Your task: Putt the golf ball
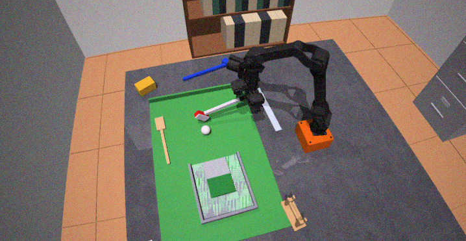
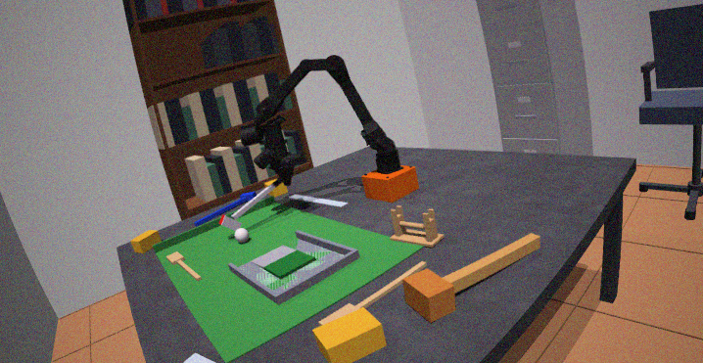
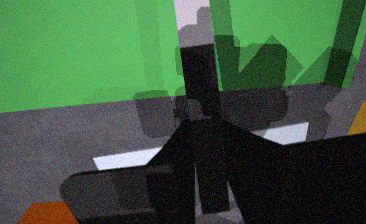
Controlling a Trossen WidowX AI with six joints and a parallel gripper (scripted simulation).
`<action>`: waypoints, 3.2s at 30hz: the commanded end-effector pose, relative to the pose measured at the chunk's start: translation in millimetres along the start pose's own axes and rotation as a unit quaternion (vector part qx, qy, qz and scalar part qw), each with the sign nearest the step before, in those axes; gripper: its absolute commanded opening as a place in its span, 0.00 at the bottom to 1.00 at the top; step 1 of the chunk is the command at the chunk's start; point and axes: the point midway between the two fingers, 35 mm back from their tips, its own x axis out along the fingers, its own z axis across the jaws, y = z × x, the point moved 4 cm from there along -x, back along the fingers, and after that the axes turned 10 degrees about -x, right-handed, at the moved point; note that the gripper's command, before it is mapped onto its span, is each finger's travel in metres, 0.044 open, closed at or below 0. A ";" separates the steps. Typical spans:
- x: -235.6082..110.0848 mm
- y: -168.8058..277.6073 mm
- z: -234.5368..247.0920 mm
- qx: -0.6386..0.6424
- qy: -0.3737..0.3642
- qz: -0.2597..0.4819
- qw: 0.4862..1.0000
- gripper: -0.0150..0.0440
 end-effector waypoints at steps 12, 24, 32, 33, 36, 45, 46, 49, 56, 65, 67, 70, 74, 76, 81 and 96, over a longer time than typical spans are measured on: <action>13.3 0.2 0.3 0.000 0.000 0.000 1.000 0.25; 14.3 2.3 -15.5 0.001 0.002 0.000 1.000 0.25; 15.5 5.1 -30.5 0.002 0.004 0.000 1.000 0.25; 15.5 5.1 -30.5 0.002 0.004 0.000 1.000 0.25; 16.4 5.8 -27.4 0.005 0.002 0.000 1.000 0.25; 14.5 -18.8 60.6 0.003 -0.001 -0.001 1.000 0.25; 14.9 -19.9 74.2 0.003 -0.001 -0.002 1.000 0.25; 16.7 -19.7 104.0 0.002 -0.002 -0.002 1.000 0.25; 11.5 -20.0 105.6 0.002 -0.003 -0.002 1.000 0.25; -35.0 -19.9 105.1 0.002 -0.002 -0.002 1.000 0.25; -42.5 -19.2 105.5 0.002 -0.002 -0.002 1.000 0.25; -43.4 -19.1 105.5 0.002 -0.002 -0.002 1.000 0.25; -33.5 -19.8 105.3 0.000 -0.006 0.001 1.000 0.25; -33.5 -19.8 105.3 0.000 -0.006 0.001 1.000 0.25; -33.5 -19.8 105.3 0.000 -0.006 0.001 1.000 0.25; -33.5 -19.8 105.3 0.000 -0.006 0.001 1.000 0.25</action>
